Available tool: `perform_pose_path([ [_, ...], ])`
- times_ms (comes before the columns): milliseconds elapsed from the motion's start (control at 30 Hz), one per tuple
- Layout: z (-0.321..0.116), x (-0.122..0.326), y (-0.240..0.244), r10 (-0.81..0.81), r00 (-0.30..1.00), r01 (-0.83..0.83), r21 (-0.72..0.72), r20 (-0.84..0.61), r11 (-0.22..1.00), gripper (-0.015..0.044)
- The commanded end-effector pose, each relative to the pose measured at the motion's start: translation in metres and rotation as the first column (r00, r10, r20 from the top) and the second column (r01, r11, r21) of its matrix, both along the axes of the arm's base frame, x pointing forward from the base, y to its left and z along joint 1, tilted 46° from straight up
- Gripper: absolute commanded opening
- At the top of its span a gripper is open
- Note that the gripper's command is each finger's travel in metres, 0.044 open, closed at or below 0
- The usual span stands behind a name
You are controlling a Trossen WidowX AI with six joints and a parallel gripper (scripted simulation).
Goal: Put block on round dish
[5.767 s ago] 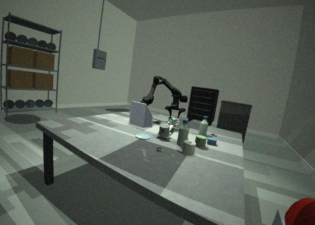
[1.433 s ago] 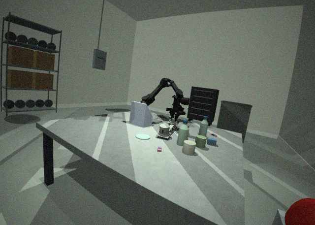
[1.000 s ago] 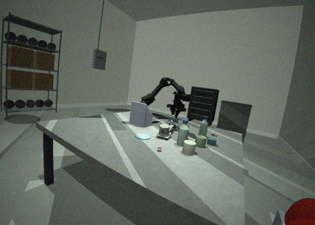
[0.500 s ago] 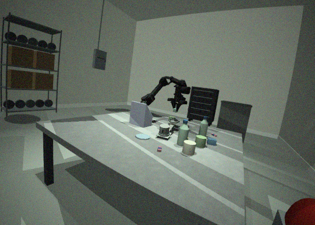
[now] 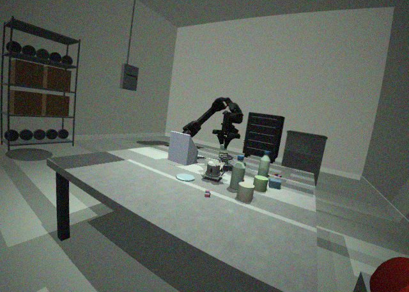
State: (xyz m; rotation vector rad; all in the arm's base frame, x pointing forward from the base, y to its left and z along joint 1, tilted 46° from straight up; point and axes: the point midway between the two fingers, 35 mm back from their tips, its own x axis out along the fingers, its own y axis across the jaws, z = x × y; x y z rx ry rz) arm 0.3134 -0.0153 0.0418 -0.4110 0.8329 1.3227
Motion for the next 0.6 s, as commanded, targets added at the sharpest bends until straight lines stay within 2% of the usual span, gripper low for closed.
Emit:
perform_pose_path([
  [0,-0.037,0.002,-0.027,0.002,1.000,-0.002,-0.009,0.001,1.000,0.0000],
  [567,-0.179,-0.038,-0.100,0.017,1.000,-0.017,0.004,0.006,1.000,0.0000],
])
